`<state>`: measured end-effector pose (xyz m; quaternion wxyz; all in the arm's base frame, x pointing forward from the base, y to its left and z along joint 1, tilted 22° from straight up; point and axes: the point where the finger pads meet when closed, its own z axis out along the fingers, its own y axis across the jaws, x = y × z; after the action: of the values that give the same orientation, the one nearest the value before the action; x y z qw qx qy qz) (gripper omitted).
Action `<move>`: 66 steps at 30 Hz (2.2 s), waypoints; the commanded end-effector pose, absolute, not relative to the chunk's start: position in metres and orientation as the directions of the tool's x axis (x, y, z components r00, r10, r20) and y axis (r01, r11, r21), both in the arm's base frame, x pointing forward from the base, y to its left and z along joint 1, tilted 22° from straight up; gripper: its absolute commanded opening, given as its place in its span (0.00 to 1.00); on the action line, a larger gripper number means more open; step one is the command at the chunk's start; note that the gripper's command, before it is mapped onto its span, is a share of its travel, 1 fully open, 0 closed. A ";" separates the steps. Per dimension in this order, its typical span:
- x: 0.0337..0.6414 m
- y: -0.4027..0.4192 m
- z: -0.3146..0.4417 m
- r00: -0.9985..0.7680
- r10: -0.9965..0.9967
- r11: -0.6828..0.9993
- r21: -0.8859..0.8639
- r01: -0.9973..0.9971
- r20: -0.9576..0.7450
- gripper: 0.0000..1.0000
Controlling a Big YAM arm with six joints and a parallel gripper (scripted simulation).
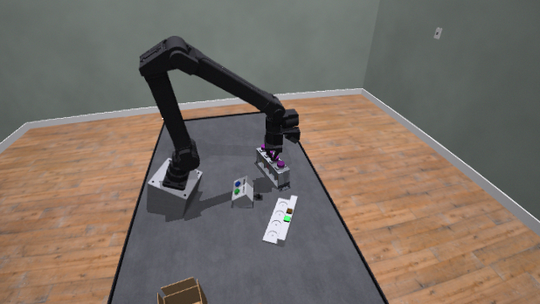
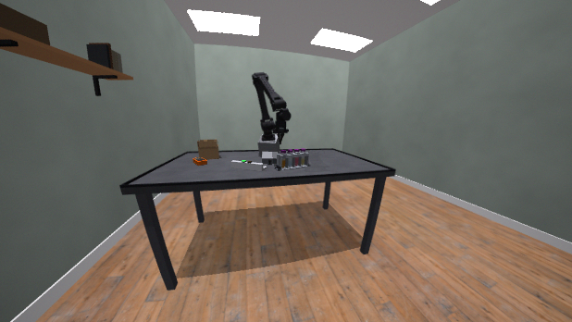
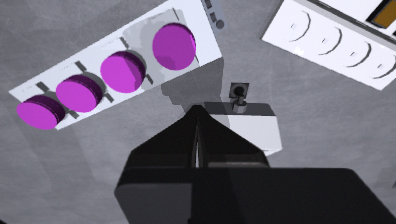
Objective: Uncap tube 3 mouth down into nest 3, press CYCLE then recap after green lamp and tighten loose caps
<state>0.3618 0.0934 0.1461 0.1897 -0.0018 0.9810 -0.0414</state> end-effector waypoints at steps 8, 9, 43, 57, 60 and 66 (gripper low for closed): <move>0.320 0.054 0.120 -0.917 0.004 0.997 -0.070 0.034 -0.400 0.00; 0.315 0.050 0.115 -0.917 0.003 0.997 -0.070 0.034 -0.400 0.00; 0.241 -0.011 0.025 -0.927 0.000 0.996 -0.080 0.032 -0.374 0.00; 0.243 -0.010 0.028 -0.922 0.013 0.996 -0.075 0.046 -0.388 0.00; 0.244 -0.009 0.029 -0.921 0.017 0.996 -0.073 0.049 -0.388 0.00; 0.246 -0.004 0.030 -0.921 0.003 0.997 -0.074 0.034 -0.389 0.00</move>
<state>0.2393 -0.0070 0.0273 0.1881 0.0082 0.9813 -0.0410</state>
